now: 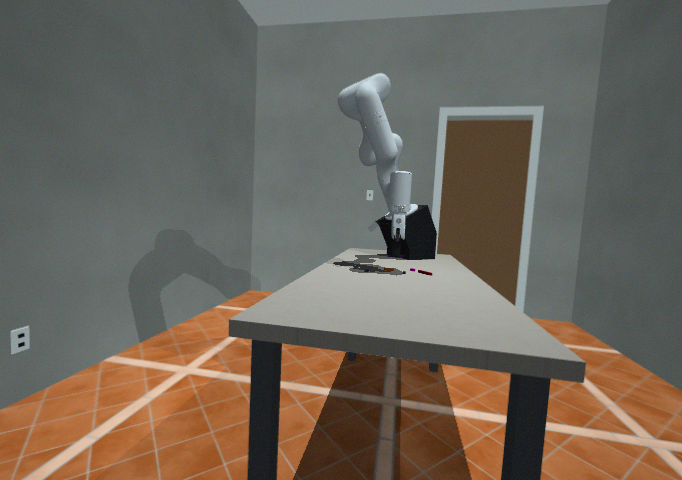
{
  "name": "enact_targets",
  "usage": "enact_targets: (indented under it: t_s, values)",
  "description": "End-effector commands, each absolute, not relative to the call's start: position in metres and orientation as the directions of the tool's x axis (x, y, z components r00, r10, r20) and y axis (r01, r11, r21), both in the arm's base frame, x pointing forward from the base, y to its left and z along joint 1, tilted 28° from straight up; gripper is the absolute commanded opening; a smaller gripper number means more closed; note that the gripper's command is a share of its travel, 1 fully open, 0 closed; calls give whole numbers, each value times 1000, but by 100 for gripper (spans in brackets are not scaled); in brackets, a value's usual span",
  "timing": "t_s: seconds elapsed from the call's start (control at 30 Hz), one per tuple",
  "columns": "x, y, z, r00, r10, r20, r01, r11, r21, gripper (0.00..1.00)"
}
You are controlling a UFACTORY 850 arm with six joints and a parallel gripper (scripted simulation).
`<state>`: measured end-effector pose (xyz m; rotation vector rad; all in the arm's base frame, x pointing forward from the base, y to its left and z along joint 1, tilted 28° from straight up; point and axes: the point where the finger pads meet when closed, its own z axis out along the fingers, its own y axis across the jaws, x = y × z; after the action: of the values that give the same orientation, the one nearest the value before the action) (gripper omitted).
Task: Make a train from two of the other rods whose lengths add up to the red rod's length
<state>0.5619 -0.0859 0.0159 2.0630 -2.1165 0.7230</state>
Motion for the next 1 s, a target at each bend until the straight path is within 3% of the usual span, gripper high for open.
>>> enact_targets:
  t_s: [0.0, 0.97]
  values:
    - [567, -91, 5, -79, -918, 390, -963, -31, -267, 4]
    - [576, -107, -30, -79, -918, 390, -963, -31, -267, 4]
